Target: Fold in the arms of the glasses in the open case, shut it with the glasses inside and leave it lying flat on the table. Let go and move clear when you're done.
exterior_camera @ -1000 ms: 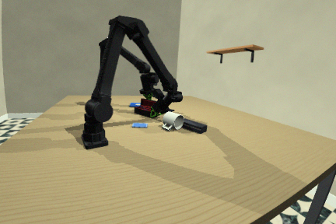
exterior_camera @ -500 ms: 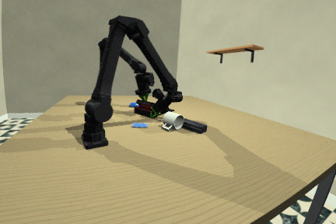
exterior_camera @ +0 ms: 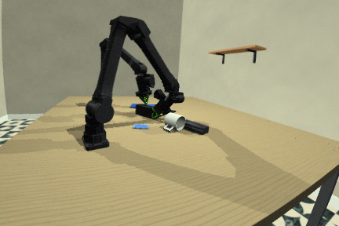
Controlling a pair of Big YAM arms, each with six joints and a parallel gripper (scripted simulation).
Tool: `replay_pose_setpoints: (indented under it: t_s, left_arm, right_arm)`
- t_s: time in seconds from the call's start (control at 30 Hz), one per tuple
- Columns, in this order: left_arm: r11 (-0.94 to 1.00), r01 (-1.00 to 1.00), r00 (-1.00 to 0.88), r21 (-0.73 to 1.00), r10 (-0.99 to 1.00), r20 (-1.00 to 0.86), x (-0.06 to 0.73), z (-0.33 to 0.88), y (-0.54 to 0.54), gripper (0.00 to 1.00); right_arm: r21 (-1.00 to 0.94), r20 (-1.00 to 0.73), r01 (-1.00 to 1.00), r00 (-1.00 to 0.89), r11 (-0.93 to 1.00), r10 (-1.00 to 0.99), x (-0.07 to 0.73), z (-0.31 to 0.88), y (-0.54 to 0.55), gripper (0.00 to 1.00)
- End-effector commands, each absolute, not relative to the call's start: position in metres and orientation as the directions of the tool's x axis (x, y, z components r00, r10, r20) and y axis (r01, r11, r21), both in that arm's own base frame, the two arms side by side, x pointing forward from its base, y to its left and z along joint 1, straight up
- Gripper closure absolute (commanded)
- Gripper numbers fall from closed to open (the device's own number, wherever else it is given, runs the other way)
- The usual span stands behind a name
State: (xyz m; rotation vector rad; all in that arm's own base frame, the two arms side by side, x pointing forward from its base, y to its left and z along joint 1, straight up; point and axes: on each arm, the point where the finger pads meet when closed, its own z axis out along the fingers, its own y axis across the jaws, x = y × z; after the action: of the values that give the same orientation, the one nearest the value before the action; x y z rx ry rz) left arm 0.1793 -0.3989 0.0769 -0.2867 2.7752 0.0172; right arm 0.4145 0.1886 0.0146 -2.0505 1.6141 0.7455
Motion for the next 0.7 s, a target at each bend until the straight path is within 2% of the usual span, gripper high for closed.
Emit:
replay_pose_setpoints:
  t_s: [0.0, 0.67]
  left_arm:
    - [0.979, -0.193, -0.934, 0.066, -0.162, -0.317, 0.1603, 0.0431, -0.3874, 1.0]
    - [0.979, -0.185, -0.939, 0.086, -0.15, -0.311, 0.1544, 0.0372, -0.384, 1.0]
  right_arm:
    - [-0.02, -0.636, -0.978, 0.173, -0.208, -0.752, 0.4266, 0.021, 0.1848, 0.43]
    - [-0.02, -0.636, -0.978, 0.173, -0.208, -0.752, 0.4266, 0.021, 0.1848, 0.43]
